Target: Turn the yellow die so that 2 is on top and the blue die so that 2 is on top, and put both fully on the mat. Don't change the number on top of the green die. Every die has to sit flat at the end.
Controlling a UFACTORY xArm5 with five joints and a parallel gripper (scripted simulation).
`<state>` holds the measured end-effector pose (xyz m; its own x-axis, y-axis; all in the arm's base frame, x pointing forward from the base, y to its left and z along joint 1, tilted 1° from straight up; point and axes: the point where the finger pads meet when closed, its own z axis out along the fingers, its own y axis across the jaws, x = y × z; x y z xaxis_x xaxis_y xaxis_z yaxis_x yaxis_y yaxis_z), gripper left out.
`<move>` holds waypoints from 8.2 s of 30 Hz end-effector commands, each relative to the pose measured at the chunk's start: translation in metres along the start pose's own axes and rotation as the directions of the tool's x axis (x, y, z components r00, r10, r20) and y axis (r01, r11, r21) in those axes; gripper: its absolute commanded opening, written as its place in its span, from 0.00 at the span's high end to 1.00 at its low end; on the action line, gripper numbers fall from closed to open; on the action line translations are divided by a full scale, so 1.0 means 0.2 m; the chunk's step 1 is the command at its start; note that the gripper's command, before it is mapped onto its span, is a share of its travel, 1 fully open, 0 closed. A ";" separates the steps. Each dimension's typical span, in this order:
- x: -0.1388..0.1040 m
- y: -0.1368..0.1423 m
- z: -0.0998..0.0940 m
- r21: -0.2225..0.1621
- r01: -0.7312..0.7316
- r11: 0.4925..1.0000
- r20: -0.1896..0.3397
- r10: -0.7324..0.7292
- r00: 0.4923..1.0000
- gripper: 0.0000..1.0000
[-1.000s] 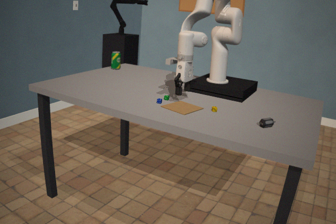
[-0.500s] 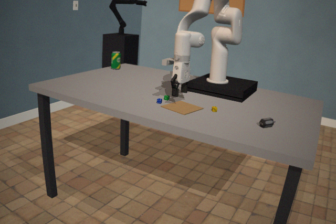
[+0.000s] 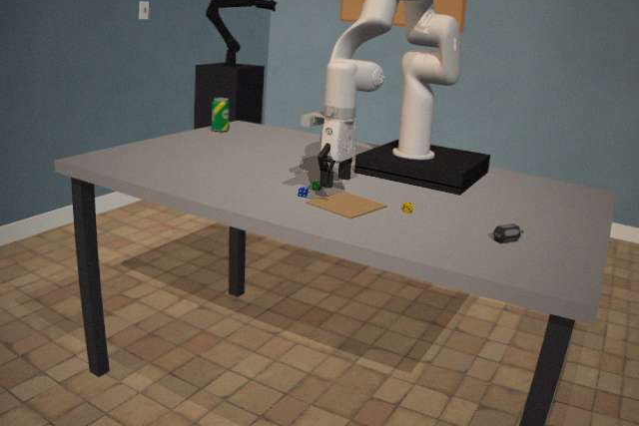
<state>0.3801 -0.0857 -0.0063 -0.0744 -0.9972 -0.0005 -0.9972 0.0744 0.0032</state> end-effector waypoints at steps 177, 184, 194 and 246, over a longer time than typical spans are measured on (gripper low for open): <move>-1.13 0.23 -0.51 0.001 -0.374 0.927 -0.002 0.374 0.927 0.00; -1.07 0.19 -0.50 0.000 -0.531 0.847 -0.003 0.531 0.847 0.00; -0.94 0.14 -0.49 0.000 -0.780 0.626 -0.006 0.780 0.626 0.00; -0.94 0.14 -0.34 -0.005 0.001 1.000 -0.003 -0.001 1.000 0.00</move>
<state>0.3651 0.1041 0.0648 -0.2147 -0.9767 0.0063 -0.9766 0.2147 0.0117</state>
